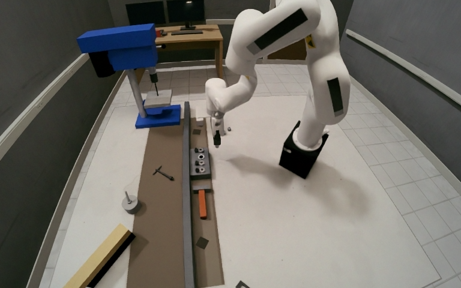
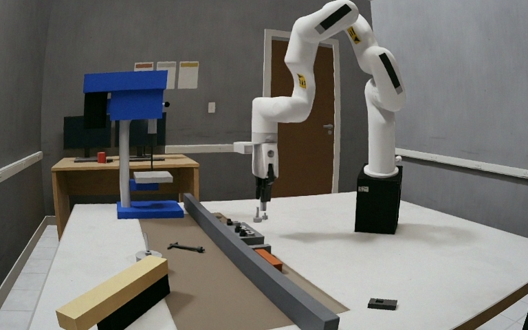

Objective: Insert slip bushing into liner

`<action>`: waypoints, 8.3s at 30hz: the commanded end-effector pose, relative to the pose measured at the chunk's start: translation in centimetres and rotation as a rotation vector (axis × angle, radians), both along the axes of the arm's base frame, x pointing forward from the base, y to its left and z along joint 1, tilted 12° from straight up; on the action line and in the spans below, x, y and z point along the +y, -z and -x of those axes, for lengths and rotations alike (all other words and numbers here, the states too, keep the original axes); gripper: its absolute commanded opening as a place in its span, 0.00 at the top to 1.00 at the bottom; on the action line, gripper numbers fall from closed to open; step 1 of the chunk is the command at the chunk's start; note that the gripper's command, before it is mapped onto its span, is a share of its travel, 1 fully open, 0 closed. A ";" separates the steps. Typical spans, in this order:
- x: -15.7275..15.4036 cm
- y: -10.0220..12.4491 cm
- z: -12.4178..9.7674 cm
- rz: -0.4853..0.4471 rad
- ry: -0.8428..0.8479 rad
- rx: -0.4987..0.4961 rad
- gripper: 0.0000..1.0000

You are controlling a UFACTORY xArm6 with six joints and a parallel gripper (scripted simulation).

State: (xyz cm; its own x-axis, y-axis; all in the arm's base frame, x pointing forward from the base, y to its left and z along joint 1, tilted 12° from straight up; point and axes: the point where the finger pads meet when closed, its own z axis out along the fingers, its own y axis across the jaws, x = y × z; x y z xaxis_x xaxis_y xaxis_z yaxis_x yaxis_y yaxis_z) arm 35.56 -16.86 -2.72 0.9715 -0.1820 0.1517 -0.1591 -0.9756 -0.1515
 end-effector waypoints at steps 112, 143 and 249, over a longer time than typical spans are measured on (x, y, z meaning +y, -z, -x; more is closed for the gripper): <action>0.1 -1.4 -5.0 0.002 0.000 -0.003 0.74; 0.1 -1.9 -6.9 0.002 0.001 -0.003 0.74; 0.6 1.7 -8.6 0.002 0.001 -0.004 0.74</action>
